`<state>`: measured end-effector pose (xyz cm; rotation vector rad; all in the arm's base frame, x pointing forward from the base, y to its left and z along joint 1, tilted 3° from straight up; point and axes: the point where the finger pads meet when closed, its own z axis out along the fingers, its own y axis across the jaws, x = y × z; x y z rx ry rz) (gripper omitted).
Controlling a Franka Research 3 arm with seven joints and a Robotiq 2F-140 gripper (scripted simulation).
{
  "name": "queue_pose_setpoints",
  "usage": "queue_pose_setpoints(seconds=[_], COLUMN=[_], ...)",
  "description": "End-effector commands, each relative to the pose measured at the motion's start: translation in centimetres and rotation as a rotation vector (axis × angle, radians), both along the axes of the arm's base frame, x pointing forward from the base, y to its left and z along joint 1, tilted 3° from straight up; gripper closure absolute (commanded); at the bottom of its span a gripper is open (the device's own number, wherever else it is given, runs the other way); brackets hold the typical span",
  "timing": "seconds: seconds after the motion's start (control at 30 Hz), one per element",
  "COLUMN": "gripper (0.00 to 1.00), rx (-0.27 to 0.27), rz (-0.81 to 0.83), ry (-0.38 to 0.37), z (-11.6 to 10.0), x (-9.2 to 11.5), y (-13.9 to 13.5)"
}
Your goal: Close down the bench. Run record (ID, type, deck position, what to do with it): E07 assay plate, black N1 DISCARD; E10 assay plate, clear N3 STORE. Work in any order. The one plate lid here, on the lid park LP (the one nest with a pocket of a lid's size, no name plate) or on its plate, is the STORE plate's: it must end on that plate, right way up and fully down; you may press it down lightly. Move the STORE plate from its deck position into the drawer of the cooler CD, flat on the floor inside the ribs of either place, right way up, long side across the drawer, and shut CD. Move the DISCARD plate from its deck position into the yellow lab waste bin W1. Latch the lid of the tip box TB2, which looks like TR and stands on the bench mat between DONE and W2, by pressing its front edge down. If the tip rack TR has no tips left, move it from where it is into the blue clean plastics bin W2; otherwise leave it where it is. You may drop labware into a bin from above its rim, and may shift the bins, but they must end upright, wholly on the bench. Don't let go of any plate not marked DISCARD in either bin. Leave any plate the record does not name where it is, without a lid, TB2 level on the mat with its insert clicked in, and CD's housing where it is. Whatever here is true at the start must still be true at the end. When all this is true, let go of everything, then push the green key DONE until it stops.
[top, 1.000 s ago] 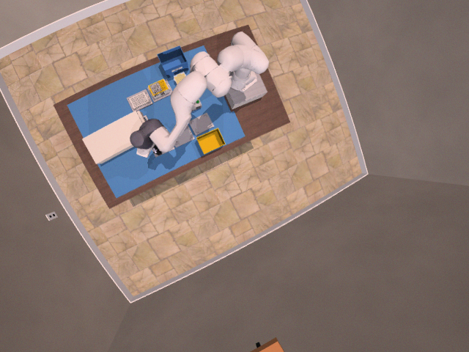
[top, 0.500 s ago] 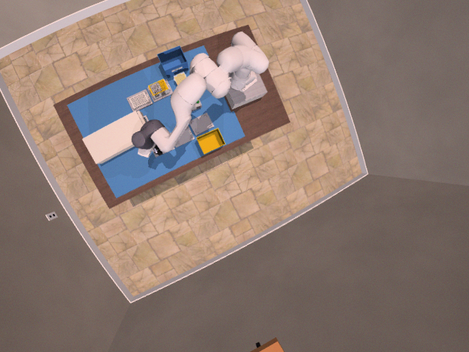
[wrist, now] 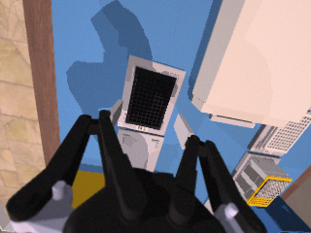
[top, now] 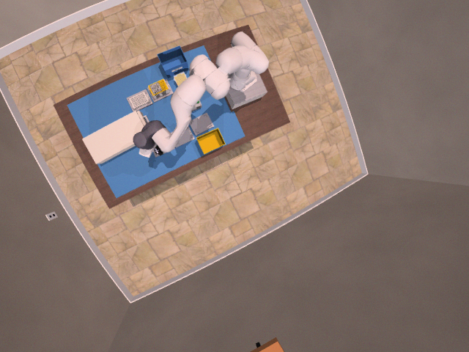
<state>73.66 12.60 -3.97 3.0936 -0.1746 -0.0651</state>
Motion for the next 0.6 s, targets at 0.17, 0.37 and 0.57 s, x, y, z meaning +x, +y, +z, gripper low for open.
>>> queue_pose_setpoints(seconds=[0.17, 0.37, 0.57], gripper=[0.34, 0.34, 0.34], rx=[0.004, 0.004, 0.004], rz=[-0.004, -0.004, -0.004], ry=[-0.006, -0.006, -0.006], z=[-1.1, -1.6, -2.4], x=[0.2, 0.1, 0.1], y=[0.0, 0.0, 0.0])
